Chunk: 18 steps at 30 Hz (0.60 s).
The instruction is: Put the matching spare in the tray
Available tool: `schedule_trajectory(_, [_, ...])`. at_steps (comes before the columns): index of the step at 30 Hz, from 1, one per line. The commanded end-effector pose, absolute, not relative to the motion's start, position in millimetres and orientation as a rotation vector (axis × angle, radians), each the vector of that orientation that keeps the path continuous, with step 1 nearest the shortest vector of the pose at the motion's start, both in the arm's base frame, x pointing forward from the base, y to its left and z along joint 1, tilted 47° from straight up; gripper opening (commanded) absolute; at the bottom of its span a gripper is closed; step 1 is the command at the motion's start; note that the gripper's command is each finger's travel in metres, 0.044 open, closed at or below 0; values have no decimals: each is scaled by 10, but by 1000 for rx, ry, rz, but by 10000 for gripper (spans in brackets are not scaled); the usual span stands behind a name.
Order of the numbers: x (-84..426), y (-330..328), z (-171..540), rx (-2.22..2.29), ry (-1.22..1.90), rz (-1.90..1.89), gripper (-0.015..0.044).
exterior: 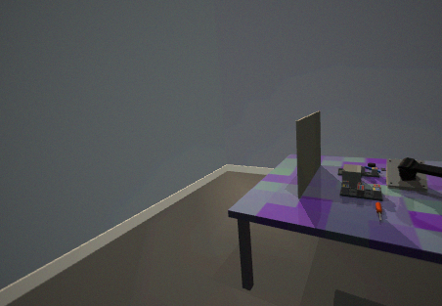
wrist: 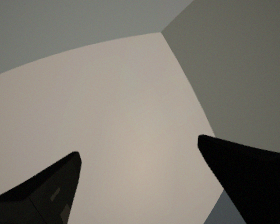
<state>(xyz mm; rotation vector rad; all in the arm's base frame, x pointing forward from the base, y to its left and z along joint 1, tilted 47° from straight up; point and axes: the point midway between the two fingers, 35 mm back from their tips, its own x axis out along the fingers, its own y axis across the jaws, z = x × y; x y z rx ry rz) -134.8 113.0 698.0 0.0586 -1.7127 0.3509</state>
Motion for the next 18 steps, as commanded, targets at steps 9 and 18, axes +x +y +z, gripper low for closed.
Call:
schedule_trajectory(9, [-64,253,7163,96,-1370,63,440])
schedule_trajectory(18, [952,-411,7001,144,-1074,-102,440])
